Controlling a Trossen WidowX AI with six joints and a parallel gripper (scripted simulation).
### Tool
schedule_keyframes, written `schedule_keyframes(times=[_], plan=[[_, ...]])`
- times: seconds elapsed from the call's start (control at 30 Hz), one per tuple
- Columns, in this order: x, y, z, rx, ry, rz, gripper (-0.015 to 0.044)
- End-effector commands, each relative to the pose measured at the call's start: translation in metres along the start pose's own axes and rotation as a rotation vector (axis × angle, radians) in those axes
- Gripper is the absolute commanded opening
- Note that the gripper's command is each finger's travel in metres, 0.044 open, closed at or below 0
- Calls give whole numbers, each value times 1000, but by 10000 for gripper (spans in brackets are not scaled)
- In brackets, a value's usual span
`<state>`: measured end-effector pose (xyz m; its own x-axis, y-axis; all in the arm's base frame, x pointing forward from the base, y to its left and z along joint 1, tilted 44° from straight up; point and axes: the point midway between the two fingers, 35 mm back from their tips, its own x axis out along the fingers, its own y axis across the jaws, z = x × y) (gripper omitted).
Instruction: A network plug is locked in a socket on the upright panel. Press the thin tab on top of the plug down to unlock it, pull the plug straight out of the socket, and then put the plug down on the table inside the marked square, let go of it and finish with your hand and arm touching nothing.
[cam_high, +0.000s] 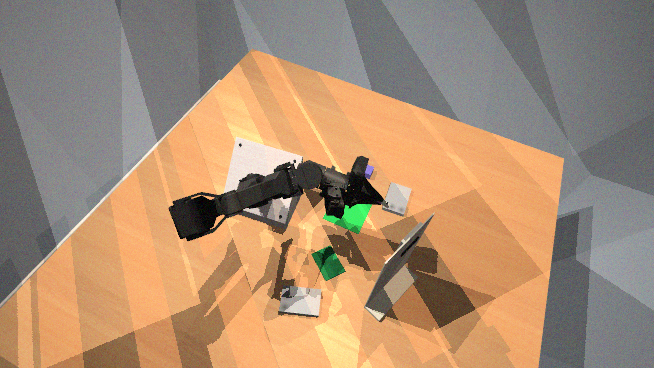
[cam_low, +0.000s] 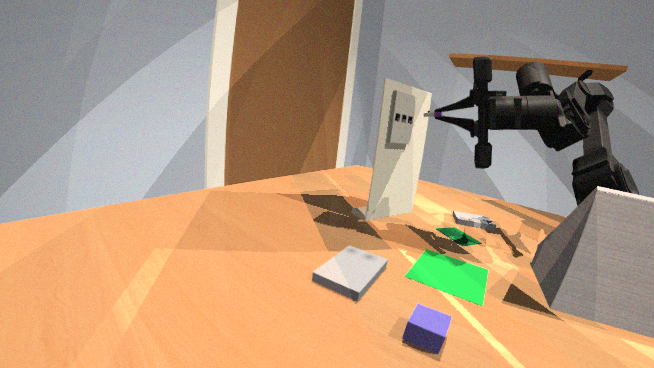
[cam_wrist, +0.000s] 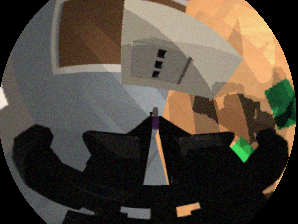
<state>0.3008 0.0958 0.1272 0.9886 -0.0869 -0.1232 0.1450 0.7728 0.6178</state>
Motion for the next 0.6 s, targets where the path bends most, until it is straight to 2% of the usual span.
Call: schedule_keyframes(times=[0.0, 0.57], plan=[[5, -11, -15, -31, 67, -54, 0], [5, -66, -67, -152, 329, -303, 0]])
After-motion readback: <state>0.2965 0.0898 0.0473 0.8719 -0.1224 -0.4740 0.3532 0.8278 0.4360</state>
